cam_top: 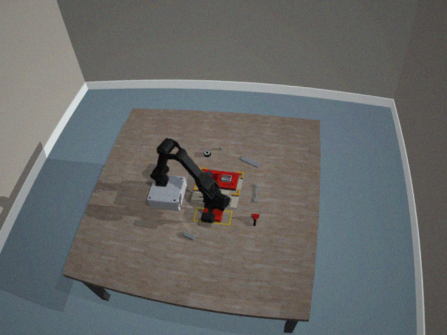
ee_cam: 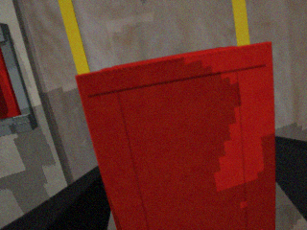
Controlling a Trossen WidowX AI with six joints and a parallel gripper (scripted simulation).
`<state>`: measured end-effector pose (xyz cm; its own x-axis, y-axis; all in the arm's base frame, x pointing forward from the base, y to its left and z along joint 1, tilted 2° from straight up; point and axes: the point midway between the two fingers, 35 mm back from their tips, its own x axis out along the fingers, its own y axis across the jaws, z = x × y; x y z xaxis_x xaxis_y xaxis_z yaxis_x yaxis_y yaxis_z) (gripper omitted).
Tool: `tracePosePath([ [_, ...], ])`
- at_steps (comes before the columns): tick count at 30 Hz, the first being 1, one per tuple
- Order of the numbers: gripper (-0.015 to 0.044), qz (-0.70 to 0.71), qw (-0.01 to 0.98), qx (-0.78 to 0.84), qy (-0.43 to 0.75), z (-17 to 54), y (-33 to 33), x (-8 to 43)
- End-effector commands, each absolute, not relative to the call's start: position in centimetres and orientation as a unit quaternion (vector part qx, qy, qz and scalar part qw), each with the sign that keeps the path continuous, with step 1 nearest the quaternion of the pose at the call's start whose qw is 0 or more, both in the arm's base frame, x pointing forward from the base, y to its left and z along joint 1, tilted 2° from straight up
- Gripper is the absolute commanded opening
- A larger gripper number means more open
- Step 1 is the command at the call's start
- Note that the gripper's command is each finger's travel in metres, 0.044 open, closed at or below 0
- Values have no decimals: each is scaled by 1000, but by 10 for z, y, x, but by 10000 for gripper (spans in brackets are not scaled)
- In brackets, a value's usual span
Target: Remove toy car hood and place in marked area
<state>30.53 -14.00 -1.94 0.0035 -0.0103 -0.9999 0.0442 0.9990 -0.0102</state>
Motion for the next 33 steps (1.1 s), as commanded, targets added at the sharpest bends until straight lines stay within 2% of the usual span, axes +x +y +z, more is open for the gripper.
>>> tracePosePath([
  [1,0,-19,707,10,707,-22,-140,304],
  [12,0,-19,707,10,707,-28,-140,304],
  [28,420,-19,708,12,706,-25,-140,305],
  [29,440,-19,708,12,706,-23,-140,305],
  [33,440,-19,707,12,707,3,-141,308],
])
